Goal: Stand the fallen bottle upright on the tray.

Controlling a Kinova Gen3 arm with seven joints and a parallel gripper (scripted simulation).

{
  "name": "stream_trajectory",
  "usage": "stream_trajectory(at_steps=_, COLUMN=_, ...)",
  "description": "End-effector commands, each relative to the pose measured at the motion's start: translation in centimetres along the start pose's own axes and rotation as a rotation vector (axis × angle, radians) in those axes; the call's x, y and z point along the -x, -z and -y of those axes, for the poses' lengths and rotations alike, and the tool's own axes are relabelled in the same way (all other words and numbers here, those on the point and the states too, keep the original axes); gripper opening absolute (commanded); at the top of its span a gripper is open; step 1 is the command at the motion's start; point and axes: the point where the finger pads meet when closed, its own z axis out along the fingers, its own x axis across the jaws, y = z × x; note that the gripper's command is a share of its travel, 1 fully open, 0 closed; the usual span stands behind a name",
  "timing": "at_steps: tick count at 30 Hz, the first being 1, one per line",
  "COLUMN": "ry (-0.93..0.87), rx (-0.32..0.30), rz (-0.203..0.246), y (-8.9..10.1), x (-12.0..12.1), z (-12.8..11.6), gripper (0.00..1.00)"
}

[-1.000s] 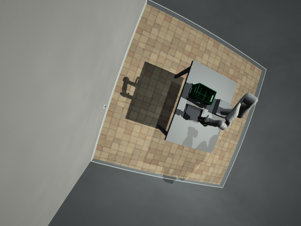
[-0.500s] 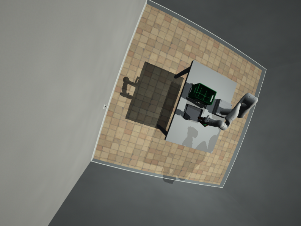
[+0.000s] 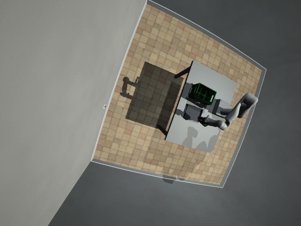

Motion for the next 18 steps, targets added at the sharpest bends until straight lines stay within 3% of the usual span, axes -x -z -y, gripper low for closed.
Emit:
stream_trajectory(at_steps=1, ry=0.0, rx=-0.001, rz=0.001, y=0.07, x=0.04, z=0.02, gripper=0.0)
stream_trajectory(at_steps=18, ry=-0.042, rx=-0.001, rz=0.001, y=0.07, x=0.04, z=0.02, gripper=0.0)
